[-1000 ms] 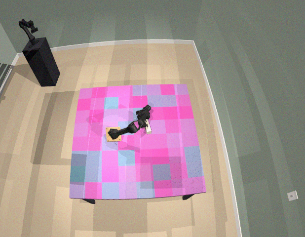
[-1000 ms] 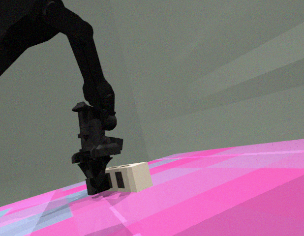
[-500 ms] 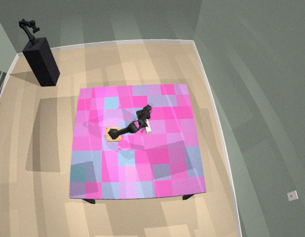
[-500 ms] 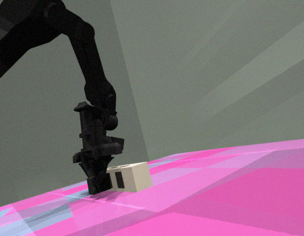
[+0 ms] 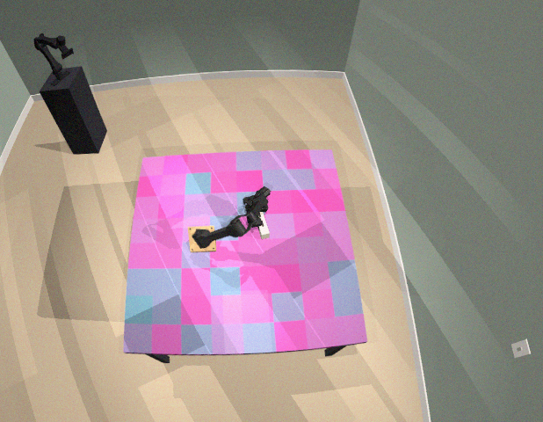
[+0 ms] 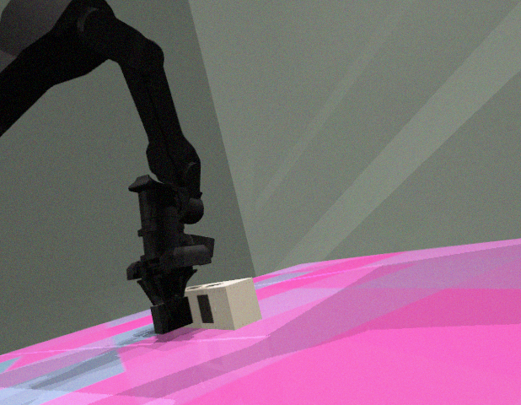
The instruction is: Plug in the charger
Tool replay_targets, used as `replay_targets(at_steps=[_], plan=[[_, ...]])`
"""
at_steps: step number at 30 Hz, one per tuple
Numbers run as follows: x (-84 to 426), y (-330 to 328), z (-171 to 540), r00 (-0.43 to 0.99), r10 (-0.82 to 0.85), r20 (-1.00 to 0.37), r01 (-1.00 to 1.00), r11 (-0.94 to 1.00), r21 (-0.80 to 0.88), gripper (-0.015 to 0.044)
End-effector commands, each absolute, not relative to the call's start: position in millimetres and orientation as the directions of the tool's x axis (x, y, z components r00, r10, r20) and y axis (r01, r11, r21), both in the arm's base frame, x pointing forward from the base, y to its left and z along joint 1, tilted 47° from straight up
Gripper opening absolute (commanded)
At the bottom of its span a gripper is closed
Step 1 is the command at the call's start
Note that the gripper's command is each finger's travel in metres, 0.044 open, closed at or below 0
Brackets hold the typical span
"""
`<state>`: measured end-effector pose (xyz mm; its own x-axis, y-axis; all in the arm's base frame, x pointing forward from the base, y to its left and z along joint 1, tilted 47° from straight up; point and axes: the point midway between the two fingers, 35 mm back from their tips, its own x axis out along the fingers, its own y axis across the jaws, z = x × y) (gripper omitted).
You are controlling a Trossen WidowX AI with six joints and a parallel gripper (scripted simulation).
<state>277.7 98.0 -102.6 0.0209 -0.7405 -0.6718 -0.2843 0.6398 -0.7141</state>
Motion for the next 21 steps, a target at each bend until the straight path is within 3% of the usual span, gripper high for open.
replay_targets(at_steps=[1,21], plan=[[286.8,99.6,-104.0,0.044,-0.732,-0.68,-0.264,0.648,-0.715,0.0],[284.4,99.1,-103.5,0.043,-0.732,-0.68,-0.264,0.648,-0.715,0.0]])
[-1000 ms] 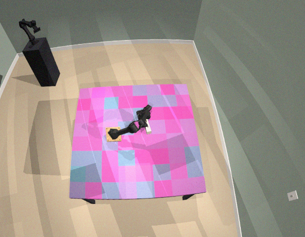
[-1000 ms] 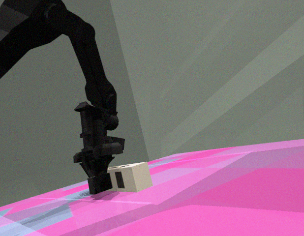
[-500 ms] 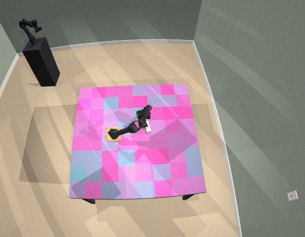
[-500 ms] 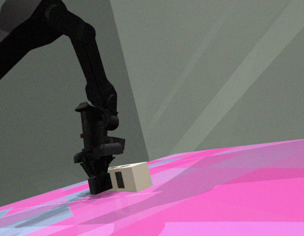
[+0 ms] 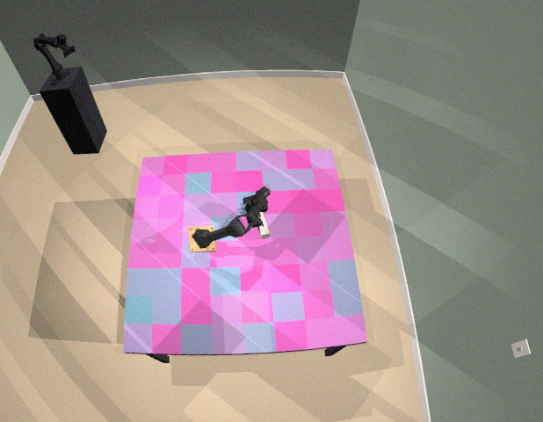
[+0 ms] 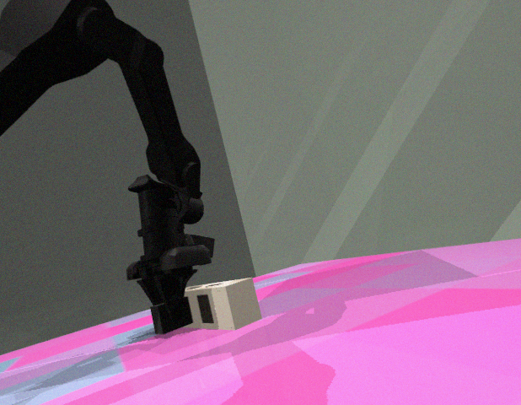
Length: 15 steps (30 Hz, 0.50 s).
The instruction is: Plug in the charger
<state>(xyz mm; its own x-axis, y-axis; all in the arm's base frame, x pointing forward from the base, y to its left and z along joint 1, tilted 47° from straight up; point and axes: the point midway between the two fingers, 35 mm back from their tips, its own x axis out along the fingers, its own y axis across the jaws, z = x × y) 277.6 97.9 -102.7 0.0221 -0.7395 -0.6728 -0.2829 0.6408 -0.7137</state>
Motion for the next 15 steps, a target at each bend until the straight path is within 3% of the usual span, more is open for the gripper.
replay_targets(at_steps=[1,15], plan=[[284.2,99.1,-103.4,0.043,-0.732,-0.68,-0.264,0.648,-0.715,0.0],[283.3,99.9,-102.3,0.043,-0.732,-0.68,-0.264,0.648,-0.715,0.0]])
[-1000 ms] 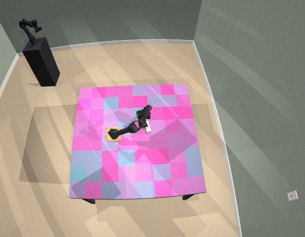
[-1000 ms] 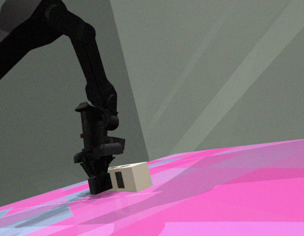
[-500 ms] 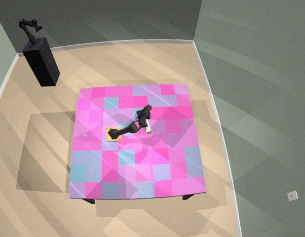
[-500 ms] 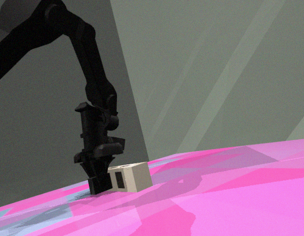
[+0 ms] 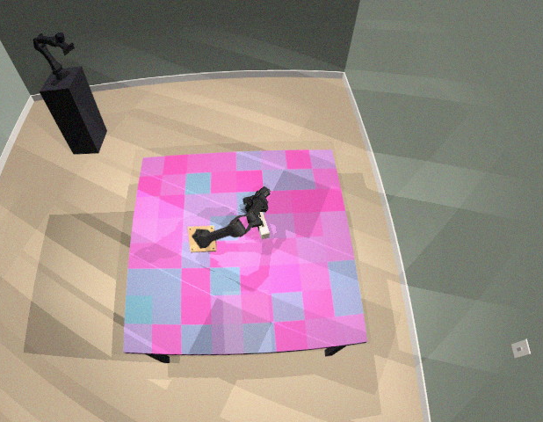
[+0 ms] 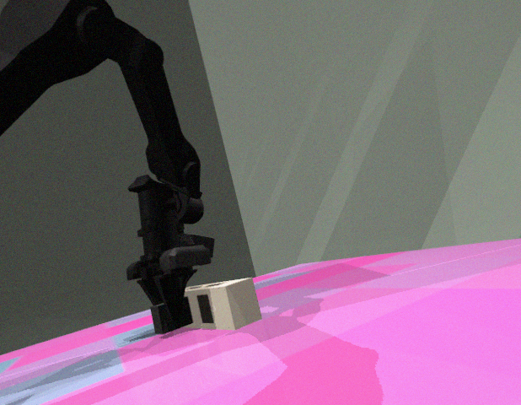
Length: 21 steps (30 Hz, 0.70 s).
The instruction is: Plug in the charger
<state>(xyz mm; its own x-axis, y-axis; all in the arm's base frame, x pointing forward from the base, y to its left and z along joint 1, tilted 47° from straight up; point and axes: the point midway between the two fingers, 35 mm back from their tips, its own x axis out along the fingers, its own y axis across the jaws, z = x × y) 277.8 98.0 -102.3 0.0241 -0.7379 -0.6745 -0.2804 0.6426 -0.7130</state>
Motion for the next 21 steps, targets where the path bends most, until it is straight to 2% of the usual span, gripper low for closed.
replay_targets(at_steps=[1,21], plan=[[283.3,100.0,-102.2,0.043,-0.732,-0.68,-0.264,0.648,-0.715,0.0],[283.9,102.0,-100.5,0.043,-0.732,-0.68,-0.264,0.648,-0.715,0.0]])
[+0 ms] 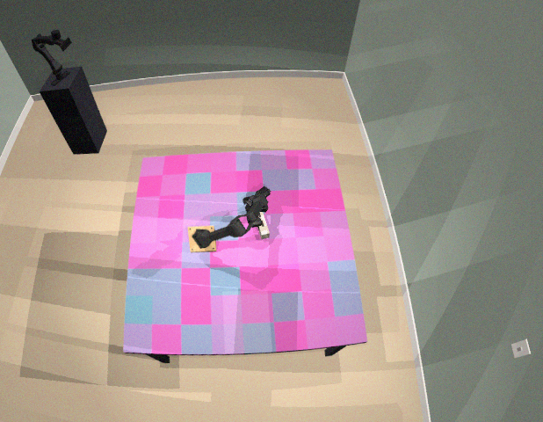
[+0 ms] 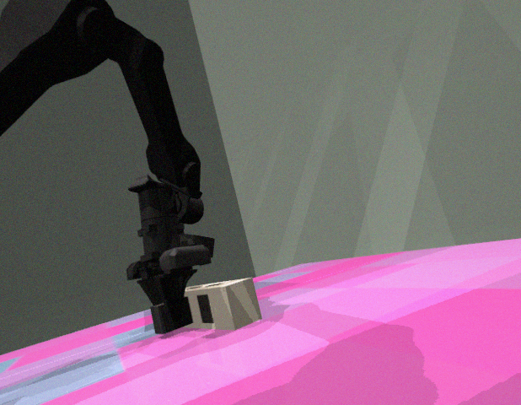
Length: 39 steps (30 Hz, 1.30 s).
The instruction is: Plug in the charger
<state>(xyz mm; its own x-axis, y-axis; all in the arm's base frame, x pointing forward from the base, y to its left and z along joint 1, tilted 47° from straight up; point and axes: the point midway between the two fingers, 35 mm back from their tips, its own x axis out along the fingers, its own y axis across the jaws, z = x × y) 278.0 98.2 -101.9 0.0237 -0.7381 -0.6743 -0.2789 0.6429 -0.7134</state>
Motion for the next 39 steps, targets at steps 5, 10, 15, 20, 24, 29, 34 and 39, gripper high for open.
replay_targets(at_steps=[5,10,15,20,24,29,34,39], plan=[[284.0,102.4,-100.1,0.043,-0.732,-0.68,-0.264,0.648,-0.715,0.0],[284.2,102.9,-99.7,0.043,-0.732,-0.68,-0.264,0.648,-0.715,0.0],[284.7,103.2,-99.4,0.043,-0.732,-0.68,-0.264,0.648,-0.715,0.0],[285.2,103.1,-99.5,0.043,-0.732,-0.68,-0.264,0.648,-0.715,0.0],[285.5,102.7,-99.8,0.043,-0.732,-0.68,-0.264,0.648,-0.715,0.0],[285.7,102.3,-100.2,0.043,-0.732,-0.68,-0.264,0.648,-0.715,0.0],[285.8,101.8,-100.6,0.043,-0.732,-0.68,-0.264,0.648,-0.715,0.0],[278.6,98.8,-101.3,0.02,-0.737,-0.675,-0.277,0.645,-0.712,0.0]])
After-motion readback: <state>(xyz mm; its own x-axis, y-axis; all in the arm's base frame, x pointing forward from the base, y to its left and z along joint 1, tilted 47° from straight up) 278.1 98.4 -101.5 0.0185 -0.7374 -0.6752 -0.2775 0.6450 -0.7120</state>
